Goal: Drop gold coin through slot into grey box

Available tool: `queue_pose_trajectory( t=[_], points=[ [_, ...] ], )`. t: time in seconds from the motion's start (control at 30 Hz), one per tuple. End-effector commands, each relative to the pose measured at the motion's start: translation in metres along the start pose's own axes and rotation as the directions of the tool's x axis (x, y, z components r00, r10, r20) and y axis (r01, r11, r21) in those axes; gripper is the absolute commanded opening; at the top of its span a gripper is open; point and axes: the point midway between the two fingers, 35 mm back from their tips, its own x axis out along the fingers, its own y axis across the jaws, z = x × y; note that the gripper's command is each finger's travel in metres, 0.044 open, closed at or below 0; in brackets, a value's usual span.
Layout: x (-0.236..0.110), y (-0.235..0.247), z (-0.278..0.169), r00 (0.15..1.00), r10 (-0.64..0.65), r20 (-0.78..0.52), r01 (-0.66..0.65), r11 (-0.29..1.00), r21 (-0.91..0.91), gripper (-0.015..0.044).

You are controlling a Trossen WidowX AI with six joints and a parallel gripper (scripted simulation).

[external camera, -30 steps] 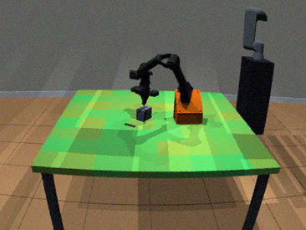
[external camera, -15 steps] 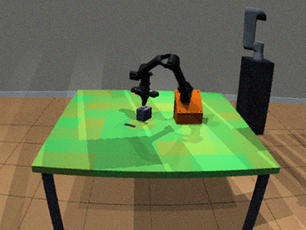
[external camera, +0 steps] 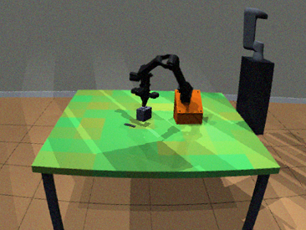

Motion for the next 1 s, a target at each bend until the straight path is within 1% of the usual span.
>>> queue_pose_trajectory(
  t=[0.0,0.4,0.6,0.9,0.97],
  points=[
    [0.0035,0.0013,-0.0006,1.0,0.008,0.002,-0.008,1.0,0.008,0.0],
    [0.0087,0.002,-0.0004,1.0,0.008,0.003,-0.008,1.0,0.007,0.0],
    [0.0056,-0.0002,0.0001,1.0,0.0,0.0,0.0,1.0,0.0,0.0157],
    [0.0056,-0.0002,0.0001,1.0,0.0,0.0,0.0,1.0,0.0,0.0161],
    [0.0027,-0.0003,0.0001,1.0,0.0,0.0,0.0,1.0,0.0,0.0213]
  ],
)
